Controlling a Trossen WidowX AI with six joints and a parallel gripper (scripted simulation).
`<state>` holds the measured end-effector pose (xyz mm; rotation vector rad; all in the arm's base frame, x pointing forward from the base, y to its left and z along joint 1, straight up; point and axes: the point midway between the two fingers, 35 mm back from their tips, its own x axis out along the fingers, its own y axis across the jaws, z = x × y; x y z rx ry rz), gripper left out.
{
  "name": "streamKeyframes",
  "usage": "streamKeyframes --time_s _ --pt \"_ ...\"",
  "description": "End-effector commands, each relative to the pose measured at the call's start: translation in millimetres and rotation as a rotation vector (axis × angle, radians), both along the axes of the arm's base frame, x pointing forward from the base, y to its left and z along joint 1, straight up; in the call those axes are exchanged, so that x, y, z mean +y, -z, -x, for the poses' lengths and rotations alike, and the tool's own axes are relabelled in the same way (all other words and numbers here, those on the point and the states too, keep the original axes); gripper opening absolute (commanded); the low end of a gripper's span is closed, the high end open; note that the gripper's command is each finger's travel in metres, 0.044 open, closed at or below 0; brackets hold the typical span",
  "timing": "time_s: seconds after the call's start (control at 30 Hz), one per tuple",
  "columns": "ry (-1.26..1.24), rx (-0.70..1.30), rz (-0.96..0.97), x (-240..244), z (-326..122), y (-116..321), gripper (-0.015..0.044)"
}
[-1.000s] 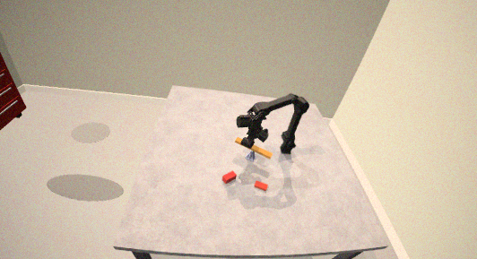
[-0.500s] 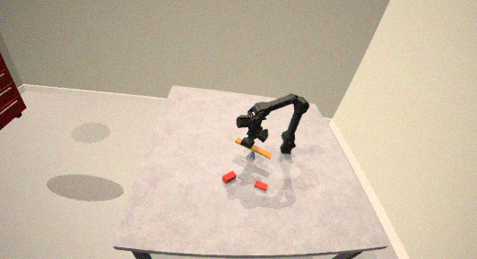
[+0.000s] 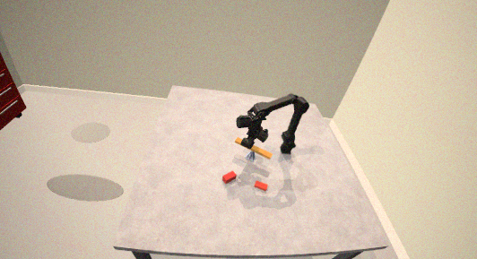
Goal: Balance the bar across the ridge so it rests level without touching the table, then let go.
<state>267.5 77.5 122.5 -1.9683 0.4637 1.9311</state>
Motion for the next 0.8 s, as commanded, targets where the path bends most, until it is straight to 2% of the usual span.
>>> streamKeyframes --time_s 0.0,0.77 --pt "0.002 -0.001 0.001 0.1 -0.5 0.7 0.0" --pt "0.002 -0.001 0.001 0.1 -0.5 2.7 0.0"
